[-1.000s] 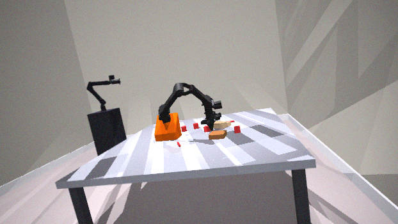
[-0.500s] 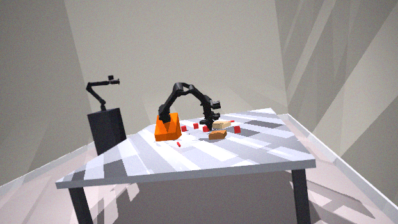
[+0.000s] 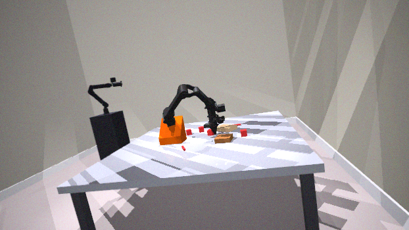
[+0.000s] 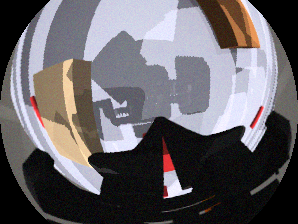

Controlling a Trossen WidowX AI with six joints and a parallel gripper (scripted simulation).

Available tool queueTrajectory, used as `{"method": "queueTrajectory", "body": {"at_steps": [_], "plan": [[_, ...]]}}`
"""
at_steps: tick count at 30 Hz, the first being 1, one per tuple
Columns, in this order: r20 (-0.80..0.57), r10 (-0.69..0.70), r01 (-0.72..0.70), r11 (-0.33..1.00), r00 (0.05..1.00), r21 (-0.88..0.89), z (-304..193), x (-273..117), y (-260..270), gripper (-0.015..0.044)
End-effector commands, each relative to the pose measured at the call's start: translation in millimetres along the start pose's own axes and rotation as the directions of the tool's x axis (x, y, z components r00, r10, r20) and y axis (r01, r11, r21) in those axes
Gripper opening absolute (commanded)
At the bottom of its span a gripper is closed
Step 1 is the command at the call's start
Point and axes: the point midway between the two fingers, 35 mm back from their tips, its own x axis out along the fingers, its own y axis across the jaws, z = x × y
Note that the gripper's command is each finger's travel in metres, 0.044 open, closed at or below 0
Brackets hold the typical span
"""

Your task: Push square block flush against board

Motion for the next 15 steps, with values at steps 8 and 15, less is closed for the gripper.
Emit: {"method": "queueTrajectory", "body": {"at_steps": [8,15], "plan": [[-0.001,0.003,-0.003,1.000,1.000,0.002,-5.9,-0.2,0.0,0.0000],[-0.001,0.003,-0.003,1.000,1.000,0.002,-5.9,-0.2,0.0,0.0000]]}}
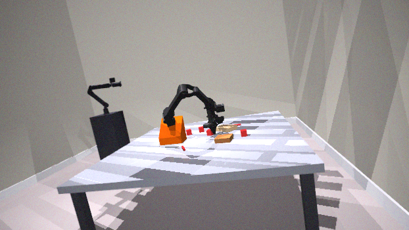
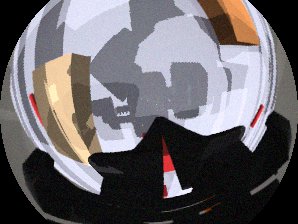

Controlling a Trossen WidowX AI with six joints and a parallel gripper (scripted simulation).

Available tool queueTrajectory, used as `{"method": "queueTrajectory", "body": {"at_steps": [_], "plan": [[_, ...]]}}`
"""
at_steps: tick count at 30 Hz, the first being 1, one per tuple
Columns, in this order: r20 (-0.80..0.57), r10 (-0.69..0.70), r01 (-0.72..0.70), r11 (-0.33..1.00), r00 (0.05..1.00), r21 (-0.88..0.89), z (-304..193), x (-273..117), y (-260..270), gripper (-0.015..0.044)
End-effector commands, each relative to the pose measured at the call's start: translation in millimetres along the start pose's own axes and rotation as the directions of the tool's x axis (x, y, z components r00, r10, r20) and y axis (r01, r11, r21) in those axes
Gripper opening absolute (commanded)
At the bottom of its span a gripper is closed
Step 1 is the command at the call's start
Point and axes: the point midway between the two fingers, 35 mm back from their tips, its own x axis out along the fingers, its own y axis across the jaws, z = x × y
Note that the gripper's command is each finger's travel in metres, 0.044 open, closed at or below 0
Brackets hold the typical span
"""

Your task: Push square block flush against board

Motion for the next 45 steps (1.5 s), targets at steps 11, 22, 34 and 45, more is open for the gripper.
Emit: {"method": "queueTrajectory", "body": {"at_steps": [11,22,34,45], "plan": [[0.000,0.004,-0.004,1.000,1.000,0.006,-0.1,-0.4,0.8,0.0000],[0.000,0.004,-0.004,1.000,1.000,0.006,-0.1,-0.4,0.8,0.0000],[0.000,0.004,-0.004,1.000,1.000,0.006,-0.1,-0.4,0.8,0.0000],[0.001,0.005,-0.005,1.000,1.000,0.006,13.5,-0.5,1.1,0.0000]]}}
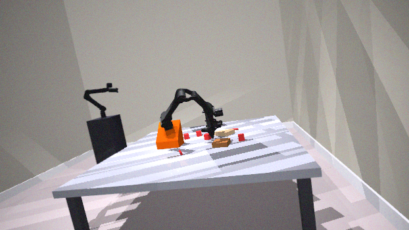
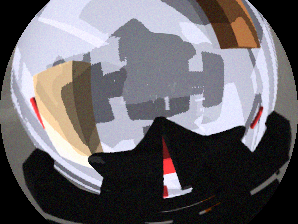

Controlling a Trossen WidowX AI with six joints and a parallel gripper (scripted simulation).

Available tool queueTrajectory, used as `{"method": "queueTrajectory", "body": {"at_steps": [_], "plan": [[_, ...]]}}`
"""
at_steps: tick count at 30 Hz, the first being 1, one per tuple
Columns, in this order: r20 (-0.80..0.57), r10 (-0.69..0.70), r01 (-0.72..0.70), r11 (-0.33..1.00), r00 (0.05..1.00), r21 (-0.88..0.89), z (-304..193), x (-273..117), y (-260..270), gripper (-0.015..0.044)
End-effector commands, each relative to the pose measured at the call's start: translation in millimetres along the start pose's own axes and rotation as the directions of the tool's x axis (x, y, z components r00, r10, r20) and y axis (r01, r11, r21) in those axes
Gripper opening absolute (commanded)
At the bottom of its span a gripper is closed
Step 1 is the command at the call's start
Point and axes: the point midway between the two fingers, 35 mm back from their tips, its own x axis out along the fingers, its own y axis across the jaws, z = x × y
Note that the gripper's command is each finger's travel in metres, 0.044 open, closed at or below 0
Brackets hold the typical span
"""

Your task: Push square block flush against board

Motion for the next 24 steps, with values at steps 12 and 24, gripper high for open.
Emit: {"method": "queueTrajectory", "body": {"at_steps": [12,24], "plan": [[0.001,0.002,-0.002,1.000,1.000,-0.001,26.1,-0.7,0.0,0.0000],[0.000,0.006,-0.006,1.000,1.000,0.001,34.3,-27.9,0.7,0.0000]]}}
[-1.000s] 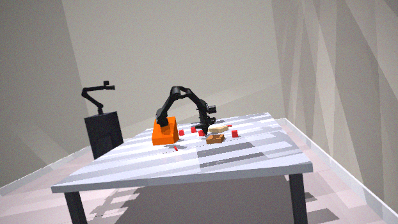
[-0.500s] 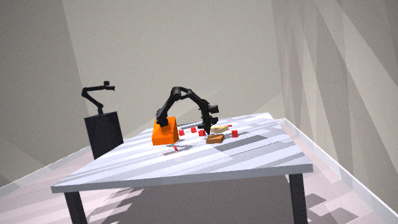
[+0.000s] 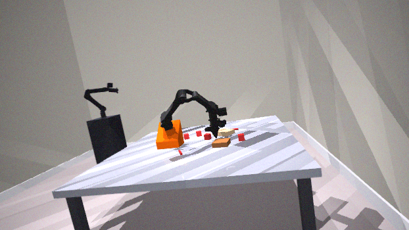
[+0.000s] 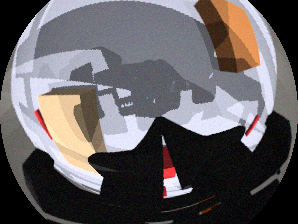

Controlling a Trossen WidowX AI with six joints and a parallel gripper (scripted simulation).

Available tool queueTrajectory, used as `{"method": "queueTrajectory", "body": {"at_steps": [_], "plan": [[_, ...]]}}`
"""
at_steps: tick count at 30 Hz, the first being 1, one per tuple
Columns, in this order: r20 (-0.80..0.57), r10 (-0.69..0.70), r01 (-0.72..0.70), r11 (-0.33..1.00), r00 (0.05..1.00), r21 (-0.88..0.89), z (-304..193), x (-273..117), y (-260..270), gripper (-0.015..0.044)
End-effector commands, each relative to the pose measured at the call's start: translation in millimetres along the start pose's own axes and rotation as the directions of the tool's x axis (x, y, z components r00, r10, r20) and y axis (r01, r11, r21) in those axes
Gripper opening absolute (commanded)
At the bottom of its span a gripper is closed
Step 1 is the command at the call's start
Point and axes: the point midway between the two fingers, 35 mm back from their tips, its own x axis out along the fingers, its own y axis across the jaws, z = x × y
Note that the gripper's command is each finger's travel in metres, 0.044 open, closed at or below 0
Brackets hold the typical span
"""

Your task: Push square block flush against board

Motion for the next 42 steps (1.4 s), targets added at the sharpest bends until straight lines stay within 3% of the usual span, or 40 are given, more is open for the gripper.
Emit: {"method": "queueTrajectory", "body": {"at_steps": [1,10,21,31,42], "plan": [[0.011,0.010,-0.010,1.000,1.000,0.001,1.1,-39.5,3.0,0.0000],[0.022,0.013,-0.012,1.000,1.000,-0.026,2.6,-48.5,8.1,0.0000],[0.025,0.038,-0.025,0.923,0.999,-0.385,6.8,-57.2,78.9,0.0000],[0.026,0.054,-0.022,0.741,0.998,-0.671,-5.6,-61.5,142.5,0.0000],[0.027,0.064,-0.004,0.446,0.998,-0.895,-36.0,-60.6,206.2,0.0000]]}}
